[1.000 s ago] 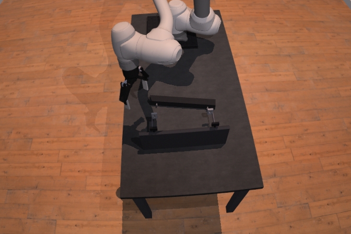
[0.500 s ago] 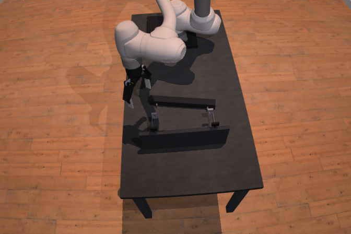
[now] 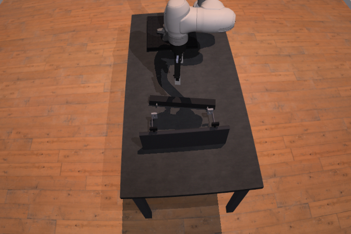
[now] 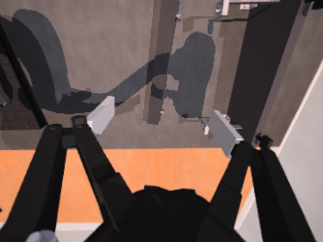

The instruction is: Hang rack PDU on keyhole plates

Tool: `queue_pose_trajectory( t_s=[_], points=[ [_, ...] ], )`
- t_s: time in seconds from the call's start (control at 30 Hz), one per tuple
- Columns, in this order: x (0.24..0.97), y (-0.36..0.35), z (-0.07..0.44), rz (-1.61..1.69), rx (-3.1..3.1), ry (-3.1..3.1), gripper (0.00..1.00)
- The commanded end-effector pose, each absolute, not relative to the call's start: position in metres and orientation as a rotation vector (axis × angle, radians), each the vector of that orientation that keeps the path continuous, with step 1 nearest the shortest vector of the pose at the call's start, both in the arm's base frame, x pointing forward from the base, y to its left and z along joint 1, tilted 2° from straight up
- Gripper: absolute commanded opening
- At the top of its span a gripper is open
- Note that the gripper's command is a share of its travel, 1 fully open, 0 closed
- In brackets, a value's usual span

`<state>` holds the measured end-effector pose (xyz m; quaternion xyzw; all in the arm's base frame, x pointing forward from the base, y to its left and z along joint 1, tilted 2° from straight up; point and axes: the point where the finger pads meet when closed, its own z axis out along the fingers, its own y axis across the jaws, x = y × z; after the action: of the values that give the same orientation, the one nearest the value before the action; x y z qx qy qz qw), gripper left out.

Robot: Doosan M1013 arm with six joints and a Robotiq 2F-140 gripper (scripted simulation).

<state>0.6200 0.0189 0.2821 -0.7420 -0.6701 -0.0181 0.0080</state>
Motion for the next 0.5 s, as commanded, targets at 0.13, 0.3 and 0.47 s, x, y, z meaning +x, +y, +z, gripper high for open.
queue_pose_trajectory(
  t_s=[0.13,0.3,0.47],
  points=[
    [0.6126,0.0338,0.2871,-0.056,-2.321,-2.094,0.55],
    [0.6126,0.0338,0.2871,-0.056,-2.321,-2.094,0.55],
    [0.6126,0.0338,0.2871,-0.056,-2.321,-2.094,0.55]
  ],
)
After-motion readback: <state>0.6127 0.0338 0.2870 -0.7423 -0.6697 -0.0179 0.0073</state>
